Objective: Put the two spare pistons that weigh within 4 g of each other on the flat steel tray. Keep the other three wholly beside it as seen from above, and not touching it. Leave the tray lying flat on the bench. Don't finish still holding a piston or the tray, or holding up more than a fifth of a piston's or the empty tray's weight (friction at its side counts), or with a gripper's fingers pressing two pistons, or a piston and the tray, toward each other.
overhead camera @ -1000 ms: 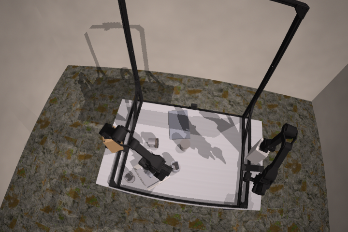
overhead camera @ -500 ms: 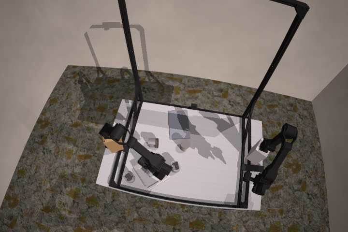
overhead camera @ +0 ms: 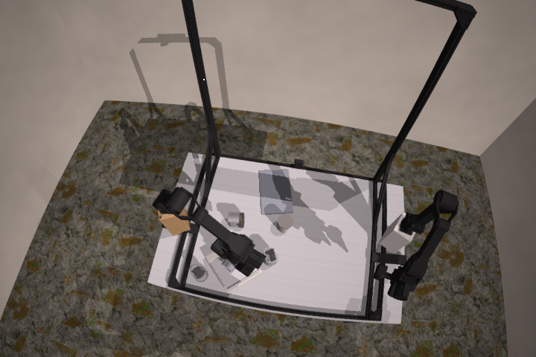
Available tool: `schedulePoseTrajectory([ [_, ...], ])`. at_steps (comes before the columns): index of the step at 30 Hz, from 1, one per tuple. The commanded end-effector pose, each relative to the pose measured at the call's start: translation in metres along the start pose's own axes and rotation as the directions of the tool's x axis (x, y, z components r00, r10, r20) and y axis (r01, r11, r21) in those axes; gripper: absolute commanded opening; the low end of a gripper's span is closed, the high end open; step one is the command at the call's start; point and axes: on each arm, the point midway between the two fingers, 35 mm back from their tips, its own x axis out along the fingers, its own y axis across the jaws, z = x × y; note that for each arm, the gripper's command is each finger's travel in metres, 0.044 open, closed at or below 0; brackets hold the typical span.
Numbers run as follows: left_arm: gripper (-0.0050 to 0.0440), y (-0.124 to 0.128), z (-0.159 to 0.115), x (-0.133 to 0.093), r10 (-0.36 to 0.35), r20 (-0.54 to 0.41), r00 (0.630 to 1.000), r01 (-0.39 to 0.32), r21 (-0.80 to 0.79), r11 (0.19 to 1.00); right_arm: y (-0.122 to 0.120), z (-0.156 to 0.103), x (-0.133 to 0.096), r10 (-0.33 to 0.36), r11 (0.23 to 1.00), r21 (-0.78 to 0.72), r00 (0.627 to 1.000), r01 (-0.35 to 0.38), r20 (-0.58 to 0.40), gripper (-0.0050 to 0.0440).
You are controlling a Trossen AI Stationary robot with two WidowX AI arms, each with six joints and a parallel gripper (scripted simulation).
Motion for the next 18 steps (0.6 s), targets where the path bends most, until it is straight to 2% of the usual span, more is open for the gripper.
schedulePoseTrajectory([
  [1,0.044,0.0,0.0,0.0,-0.002,0.0,1.0,0.002,0.002,1.0,-0.002,-0.003,-0.013,-0.017,1.0,0.008,1.0,0.017,0.0,0.0158],
  [18,0.044,0.0,0.0,0.0,-0.002,0.0,1.0,0.002,0.002,1.0,0.0,-0.007,-0.033,-0.022,1.0,0.013,1.0,0.022,0.002,0.0158],
])
